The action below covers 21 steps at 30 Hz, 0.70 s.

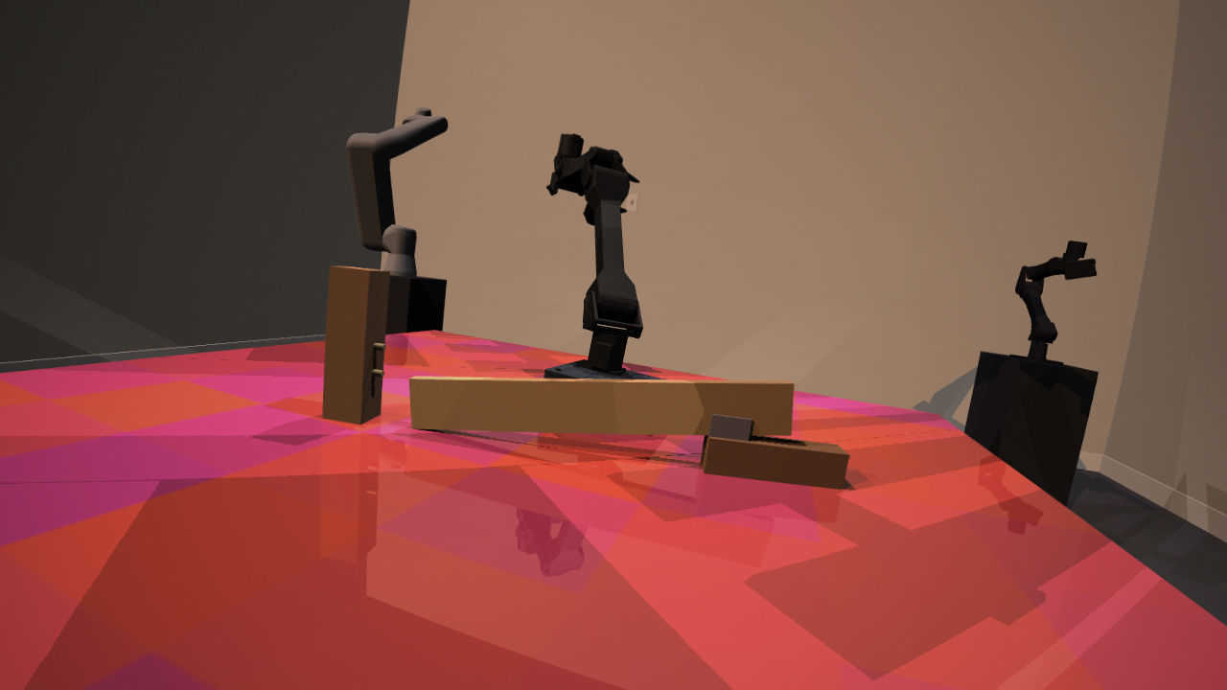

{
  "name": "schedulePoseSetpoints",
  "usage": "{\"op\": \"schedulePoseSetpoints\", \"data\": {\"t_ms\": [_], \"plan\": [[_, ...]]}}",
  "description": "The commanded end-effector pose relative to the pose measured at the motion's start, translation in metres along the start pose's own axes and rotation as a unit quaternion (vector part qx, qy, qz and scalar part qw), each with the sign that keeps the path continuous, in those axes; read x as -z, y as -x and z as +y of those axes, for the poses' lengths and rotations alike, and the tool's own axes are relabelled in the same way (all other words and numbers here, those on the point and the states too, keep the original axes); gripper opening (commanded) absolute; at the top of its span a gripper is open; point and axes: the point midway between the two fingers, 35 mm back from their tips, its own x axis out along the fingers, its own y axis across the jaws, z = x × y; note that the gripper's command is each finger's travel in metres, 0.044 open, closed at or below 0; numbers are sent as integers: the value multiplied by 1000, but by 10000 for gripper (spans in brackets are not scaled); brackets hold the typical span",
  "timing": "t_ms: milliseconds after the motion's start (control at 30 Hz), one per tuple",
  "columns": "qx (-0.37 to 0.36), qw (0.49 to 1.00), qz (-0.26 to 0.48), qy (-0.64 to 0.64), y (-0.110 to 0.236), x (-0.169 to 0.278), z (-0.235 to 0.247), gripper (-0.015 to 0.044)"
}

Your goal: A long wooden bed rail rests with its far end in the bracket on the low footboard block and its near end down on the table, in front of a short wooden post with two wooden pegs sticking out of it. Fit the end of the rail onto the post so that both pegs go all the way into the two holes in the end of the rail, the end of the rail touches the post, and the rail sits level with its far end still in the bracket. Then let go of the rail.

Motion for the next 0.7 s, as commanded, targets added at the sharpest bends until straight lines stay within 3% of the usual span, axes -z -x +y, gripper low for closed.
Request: {"op": "schedulePoseSetpoints", "data": {"t_ms": [0,167,400,667], "plan": [[-1,1000,-2,1,1,0,1,426],[-39,997,-62,21,45,-14,25,440],[-131,965,-215,71,158,-29,46,440],[-224,888,-380,126,294,-14,55,440]]}}
